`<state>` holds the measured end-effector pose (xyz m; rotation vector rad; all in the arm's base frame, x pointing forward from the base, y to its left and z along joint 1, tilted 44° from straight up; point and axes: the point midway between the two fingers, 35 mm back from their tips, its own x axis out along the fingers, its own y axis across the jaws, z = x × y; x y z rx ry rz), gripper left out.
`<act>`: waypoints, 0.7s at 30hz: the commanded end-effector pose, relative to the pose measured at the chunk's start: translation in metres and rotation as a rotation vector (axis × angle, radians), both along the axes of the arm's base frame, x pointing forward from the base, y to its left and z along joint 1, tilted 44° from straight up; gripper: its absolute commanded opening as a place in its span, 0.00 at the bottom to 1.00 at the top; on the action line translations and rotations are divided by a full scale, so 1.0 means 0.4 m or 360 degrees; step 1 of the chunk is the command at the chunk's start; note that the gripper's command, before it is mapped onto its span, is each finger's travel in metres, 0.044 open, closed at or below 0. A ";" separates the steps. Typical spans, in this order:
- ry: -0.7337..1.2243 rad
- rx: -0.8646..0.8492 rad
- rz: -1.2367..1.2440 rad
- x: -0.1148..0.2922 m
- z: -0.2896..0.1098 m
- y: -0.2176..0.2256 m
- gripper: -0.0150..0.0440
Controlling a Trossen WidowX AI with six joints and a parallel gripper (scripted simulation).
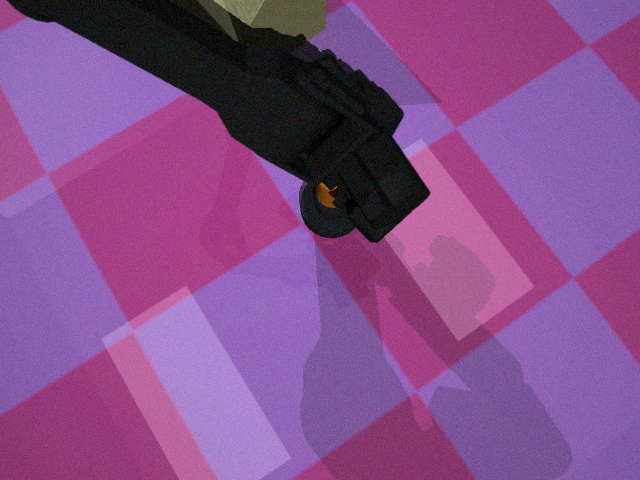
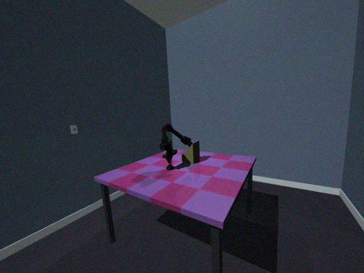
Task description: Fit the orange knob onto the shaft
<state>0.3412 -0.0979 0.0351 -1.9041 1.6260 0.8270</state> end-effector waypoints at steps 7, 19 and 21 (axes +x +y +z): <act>0.0015 -0.0006 0.0022 0.004 -0.001 0.001 0.25; 0.0015 -0.0006 0.0022 0.002 -0.003 -0.002 0.25; 0.0015 -0.0006 0.0022 0.002 -0.003 -0.003 0.25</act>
